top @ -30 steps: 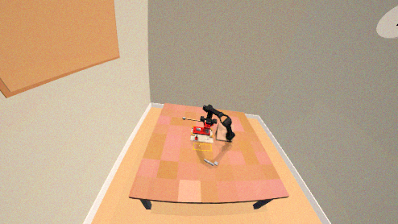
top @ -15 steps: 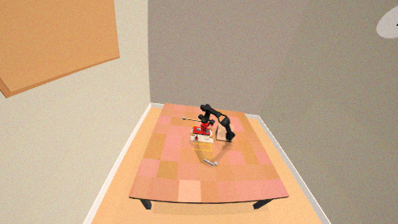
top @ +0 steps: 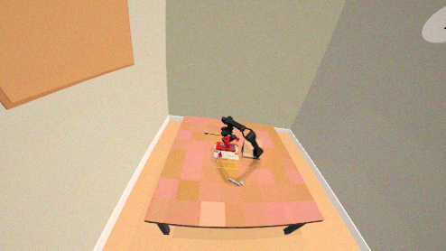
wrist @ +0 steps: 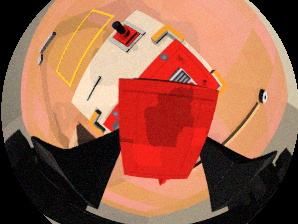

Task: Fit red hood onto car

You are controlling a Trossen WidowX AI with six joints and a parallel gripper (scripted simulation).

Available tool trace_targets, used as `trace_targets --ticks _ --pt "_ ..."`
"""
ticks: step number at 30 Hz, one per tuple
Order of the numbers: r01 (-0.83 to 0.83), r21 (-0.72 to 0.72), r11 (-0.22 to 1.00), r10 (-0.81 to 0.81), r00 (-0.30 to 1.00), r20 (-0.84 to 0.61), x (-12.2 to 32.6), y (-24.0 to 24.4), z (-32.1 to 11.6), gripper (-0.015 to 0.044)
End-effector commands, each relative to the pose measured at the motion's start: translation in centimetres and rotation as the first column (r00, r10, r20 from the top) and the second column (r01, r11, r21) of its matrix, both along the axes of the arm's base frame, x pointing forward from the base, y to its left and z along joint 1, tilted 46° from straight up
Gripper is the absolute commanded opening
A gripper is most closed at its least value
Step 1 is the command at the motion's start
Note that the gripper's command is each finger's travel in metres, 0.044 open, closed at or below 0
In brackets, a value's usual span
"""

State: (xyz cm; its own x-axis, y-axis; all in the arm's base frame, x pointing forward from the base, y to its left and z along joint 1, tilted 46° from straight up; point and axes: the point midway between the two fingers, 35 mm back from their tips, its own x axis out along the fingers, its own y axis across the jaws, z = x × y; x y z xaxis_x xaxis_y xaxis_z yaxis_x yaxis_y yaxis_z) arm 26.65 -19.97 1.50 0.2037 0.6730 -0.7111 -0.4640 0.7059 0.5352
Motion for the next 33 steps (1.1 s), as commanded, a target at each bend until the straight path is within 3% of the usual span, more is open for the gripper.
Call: trace_targets --ticks 1,21,33 --pt "0.069 0.016 0.997 -0.068 0.996 -0.058 0.7 -0.2 0.2 0.0000" --pt "0.448 0.033 0.893 -0.394 0.817 -0.421 3.9 -0.7 0.7 0.0000" --pt "0.460 0.031 0.887 -0.403 0.807 -0.432 4.3 0.3 -0.3 0.0000"
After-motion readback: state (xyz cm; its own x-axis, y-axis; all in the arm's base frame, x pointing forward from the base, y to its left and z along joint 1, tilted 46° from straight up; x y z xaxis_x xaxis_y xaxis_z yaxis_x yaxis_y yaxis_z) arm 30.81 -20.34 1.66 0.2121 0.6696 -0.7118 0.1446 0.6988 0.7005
